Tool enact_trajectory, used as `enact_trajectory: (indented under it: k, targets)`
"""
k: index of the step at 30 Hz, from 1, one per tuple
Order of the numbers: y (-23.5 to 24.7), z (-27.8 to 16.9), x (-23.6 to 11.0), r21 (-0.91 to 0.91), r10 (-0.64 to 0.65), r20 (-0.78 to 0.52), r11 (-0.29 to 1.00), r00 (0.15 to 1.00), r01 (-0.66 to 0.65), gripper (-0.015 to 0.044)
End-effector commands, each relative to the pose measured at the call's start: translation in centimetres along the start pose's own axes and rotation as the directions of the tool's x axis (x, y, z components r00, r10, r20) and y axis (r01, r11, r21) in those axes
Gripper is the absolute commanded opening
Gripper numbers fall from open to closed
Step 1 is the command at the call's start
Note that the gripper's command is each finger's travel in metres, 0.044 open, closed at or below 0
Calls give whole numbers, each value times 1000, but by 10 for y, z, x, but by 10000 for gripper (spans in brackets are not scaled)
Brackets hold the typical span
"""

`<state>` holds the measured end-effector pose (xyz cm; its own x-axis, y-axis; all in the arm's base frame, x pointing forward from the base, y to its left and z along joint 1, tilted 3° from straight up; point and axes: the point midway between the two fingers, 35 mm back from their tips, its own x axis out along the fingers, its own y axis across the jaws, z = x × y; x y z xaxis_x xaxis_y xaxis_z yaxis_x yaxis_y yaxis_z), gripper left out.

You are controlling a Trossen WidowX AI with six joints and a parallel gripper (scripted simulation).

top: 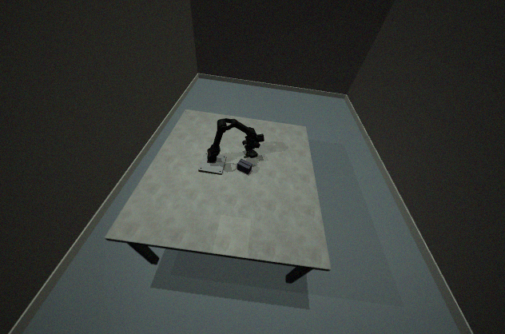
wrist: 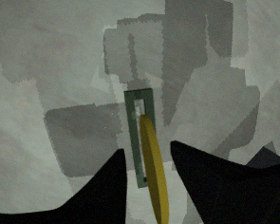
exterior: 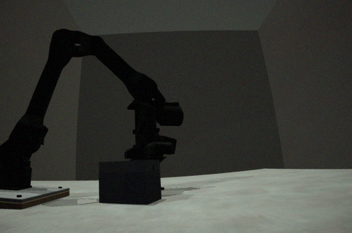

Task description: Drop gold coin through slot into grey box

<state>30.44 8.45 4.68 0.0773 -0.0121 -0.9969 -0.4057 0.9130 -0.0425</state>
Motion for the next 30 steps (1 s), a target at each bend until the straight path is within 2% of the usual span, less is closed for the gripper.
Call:
enact_trajectory:
  k: [1, 7, 17, 30]
  targets:
    - [1, -1, 5, -3, 7, -2, 1000, 1000, -7, 161]
    - [1, -1, 5, -3, 7, -2, 1000, 1000, -7, 3]
    - [1, -1, 3, -3, 7, -2, 1000, 1000, -7, 0]
    - [0, 3, -28, -3, 7, -2, 1000, 1000, -7, 0]
